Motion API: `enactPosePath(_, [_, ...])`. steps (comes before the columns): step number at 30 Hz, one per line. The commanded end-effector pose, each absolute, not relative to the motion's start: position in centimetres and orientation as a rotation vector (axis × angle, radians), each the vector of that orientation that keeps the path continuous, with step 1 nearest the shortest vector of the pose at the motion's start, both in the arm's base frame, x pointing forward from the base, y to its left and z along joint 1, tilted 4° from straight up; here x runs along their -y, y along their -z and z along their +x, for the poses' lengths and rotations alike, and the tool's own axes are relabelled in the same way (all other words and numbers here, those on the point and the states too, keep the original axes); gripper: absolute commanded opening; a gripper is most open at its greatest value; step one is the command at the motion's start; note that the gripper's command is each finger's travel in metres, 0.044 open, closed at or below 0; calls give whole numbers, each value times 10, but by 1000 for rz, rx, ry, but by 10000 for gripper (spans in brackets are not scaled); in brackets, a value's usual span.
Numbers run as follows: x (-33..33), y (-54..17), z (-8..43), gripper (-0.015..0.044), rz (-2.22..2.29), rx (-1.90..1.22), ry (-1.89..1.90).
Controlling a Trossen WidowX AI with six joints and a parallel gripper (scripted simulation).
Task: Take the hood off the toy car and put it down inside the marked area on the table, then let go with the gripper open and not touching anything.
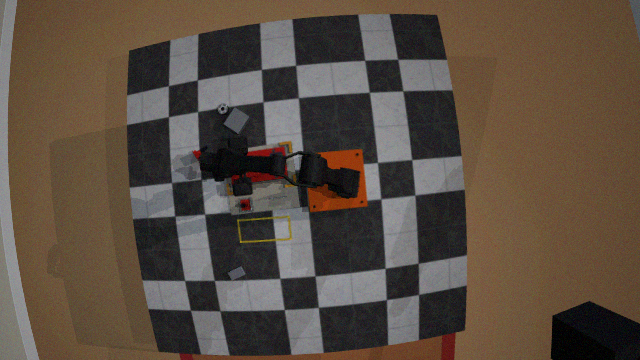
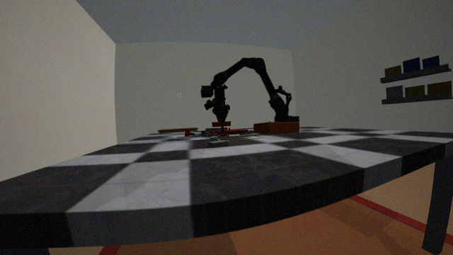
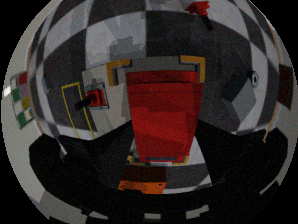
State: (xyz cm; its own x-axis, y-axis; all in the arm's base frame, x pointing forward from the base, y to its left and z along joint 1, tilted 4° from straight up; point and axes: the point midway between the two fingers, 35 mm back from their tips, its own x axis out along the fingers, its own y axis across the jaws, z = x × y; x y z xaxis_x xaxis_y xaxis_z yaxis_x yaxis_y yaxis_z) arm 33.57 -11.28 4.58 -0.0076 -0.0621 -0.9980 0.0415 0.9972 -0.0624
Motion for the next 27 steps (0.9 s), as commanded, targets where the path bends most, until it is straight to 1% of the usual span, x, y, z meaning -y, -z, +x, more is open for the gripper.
enactPosePath(1, [113,-52,337,0,-14,-1570,86])
enactPosePath(14, [110,-92,337,0,-14,-1570,86])
enactPosePath(27, [73,-83,344,0,-12,-1573,78])
